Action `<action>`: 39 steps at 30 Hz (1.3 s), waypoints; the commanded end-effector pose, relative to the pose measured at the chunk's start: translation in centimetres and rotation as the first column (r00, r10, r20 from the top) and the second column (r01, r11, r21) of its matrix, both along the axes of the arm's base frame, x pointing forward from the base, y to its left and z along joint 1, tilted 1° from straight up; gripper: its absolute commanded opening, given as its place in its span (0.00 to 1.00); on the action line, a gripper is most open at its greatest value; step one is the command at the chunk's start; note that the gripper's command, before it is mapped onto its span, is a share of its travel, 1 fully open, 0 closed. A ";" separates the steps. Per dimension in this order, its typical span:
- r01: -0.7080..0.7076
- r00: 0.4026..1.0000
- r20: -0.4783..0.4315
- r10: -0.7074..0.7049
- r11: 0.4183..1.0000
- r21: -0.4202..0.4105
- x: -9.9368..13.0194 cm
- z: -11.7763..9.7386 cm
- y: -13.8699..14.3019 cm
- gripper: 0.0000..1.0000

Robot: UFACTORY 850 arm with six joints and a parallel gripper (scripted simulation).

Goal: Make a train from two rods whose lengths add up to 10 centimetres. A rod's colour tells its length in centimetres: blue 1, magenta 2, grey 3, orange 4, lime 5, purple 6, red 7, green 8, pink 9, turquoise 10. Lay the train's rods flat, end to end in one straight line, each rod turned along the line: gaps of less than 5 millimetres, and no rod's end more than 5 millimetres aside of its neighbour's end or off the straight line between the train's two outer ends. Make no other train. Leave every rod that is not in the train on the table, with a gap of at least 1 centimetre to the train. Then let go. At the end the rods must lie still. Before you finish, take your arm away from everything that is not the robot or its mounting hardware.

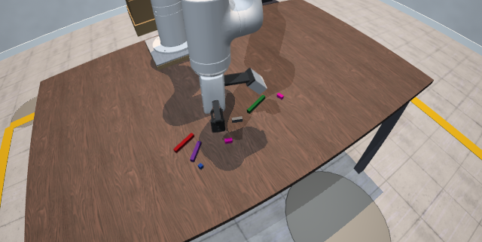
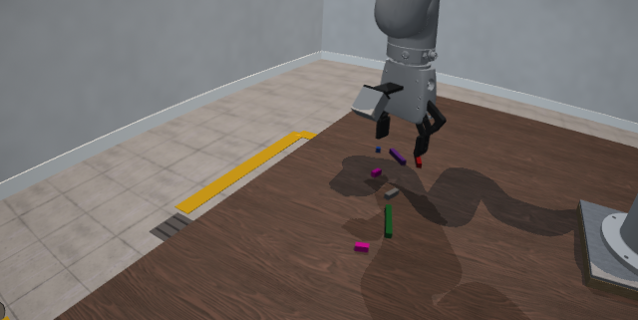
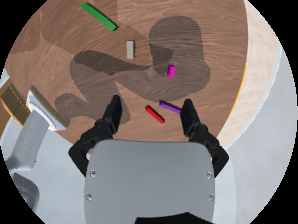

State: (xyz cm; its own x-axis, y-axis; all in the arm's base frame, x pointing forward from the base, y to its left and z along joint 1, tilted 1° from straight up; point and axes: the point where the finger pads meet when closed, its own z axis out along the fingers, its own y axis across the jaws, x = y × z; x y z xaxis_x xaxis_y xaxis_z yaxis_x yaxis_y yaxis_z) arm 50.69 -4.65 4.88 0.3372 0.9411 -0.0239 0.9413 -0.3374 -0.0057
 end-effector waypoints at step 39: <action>-0.979 0.200 0.013 0.980 0.200 0.033 0.1 0.1 -2.3 1.00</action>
